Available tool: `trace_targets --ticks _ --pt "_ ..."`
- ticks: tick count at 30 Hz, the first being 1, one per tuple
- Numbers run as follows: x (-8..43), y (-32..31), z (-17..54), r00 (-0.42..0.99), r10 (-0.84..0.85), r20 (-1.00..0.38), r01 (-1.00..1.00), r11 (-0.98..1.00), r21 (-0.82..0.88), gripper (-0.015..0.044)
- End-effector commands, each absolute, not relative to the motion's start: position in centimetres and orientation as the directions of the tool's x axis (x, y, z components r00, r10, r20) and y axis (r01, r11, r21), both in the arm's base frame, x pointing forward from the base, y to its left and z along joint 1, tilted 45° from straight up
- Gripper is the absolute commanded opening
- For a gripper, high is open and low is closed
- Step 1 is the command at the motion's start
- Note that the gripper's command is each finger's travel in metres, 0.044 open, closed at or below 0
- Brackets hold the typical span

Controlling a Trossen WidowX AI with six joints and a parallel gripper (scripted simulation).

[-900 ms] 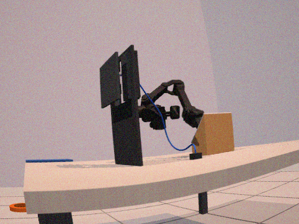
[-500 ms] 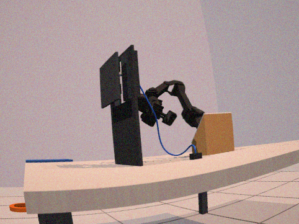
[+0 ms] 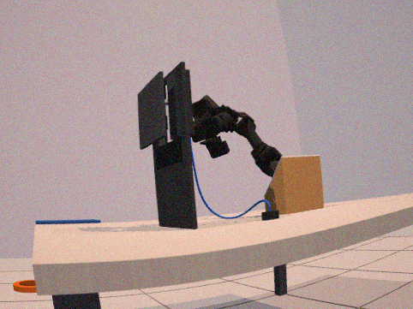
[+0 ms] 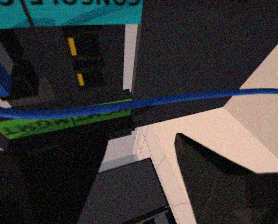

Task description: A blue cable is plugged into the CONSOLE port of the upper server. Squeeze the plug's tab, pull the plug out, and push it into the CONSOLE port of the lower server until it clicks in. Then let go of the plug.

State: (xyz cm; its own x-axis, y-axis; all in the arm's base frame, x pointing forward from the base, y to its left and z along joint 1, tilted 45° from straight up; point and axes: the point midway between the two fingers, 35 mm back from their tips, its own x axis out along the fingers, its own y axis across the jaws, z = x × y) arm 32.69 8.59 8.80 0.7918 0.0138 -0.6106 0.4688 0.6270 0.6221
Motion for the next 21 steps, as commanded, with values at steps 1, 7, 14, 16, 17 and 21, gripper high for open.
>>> trace_targets --ticks 1,7,14,16,17,21 --pt "32.1 14.1 14.3 0.96 0.036 -0.277 0.171 0.707 0.686 0.0239" --pt "31.1 15.5 16.0 0.984 0.038 -0.172 0.097 0.698 0.709 0.0239" --pt "31.1 15.5 16.0 0.984 0.038 -0.172 0.097 0.698 0.709 0.0239" --pt "31.1 15.5 16.0 0.984 0.038 -0.172 0.097 0.698 0.709 0.0239" --pt "31.3 15.4 16.1 0.984 0.038 -0.173 0.097 0.698 0.709 0.0239" --pt "36.0 14.8 16.2 0.985 0.038 -0.17 0.095 0.698 0.71 0.0239"
